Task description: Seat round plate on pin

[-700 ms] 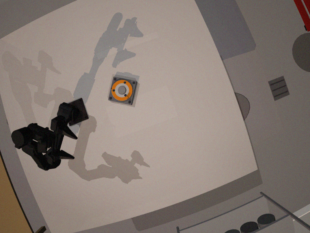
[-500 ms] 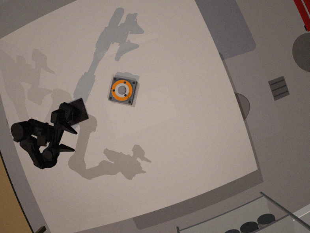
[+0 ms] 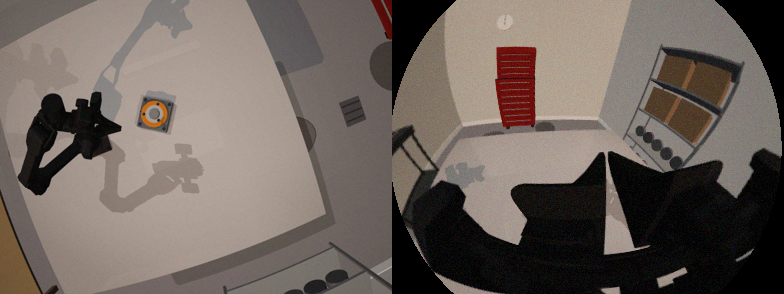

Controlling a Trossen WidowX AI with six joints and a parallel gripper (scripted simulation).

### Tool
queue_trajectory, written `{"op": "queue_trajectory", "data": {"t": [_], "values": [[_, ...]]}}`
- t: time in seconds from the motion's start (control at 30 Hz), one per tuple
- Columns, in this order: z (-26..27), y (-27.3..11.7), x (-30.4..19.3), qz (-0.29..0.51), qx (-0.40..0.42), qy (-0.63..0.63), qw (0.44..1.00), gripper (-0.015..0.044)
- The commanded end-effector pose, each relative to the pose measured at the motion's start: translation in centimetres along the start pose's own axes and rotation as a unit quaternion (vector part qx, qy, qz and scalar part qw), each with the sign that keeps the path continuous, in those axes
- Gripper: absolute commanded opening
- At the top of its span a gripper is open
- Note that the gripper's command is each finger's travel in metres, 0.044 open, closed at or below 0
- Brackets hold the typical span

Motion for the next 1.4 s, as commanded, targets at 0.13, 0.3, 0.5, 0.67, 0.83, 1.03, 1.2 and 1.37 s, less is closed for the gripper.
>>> {"op": "queue_trajectory", "data": {"t": [0.13,0.3,0.5,0.67,0.83,1.03,1.2,1.37], "values": [[5.8,5.8,-1.0,0.14,0.076,-0.096,0.983,0.0],[8.9,10.1,-3.6,0.256,0.136,-0.126,0.949,0.0],[10.5,14.0,-7.2,0.365,0.188,-0.12,0.904,0.0],[11.8,16.5,-10.2,0.446,0.235,-0.096,0.858,0.0],[13.1,18.7,-13.2,0.522,0.283,-0.056,0.803,0.0],[13.0,18.7,-13.5,0.524,0.285,-0.054,0.801,0.0],[13.4,19.0,-14.3,0.524,0.285,-0.054,0.801,0.0],[14.1,19.6,-16.1,0.524,0.284,-0.054,0.801,0.0]]}}
Point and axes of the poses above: the point midway between the two fingers, 35 mm back from their tips, its own y axis out along the fingers, its own z axis across the jaws, x = y × z, the point moved 2 cm from there along -y, back along the fingers, and after that the axes turned 5 degrees about -y, right-handed, at the moved point
